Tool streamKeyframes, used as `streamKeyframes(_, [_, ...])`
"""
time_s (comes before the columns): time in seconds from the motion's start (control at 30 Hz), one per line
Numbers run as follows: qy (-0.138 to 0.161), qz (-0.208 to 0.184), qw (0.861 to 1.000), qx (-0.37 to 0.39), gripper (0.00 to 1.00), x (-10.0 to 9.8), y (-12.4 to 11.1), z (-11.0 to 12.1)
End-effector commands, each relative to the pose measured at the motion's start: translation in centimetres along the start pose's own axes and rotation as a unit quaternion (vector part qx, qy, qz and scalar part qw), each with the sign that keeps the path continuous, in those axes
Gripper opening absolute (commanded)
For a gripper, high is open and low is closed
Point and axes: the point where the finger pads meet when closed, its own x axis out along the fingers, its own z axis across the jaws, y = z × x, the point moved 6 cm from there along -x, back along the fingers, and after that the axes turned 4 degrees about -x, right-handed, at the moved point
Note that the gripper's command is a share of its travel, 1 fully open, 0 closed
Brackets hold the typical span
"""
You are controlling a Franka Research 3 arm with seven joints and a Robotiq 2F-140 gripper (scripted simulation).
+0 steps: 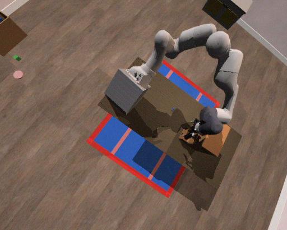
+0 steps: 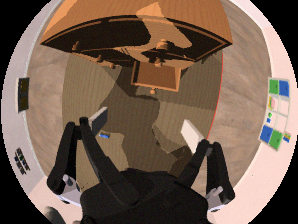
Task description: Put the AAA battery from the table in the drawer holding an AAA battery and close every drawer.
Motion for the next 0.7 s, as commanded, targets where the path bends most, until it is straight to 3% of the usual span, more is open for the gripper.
streamKeyframes(0.0, [0.000, 0.052, 0.998, -0.030, 1.00, 2.3, 2.0, 1.0])
streamKeyframes(0.13, [0.008, 0.090, 0.995, -0.036, 1.00, 4.7, 3.4, 1.3])
streamKeyframes(0.37, [0.014, 0.117, 0.992, -0.041, 1.00, 6.5, 4.5, 1.5])
streamKeyframes(0.67, [0.016, 0.125, 0.991, -0.042, 1.00, 6.9, 4.8, 1.6])
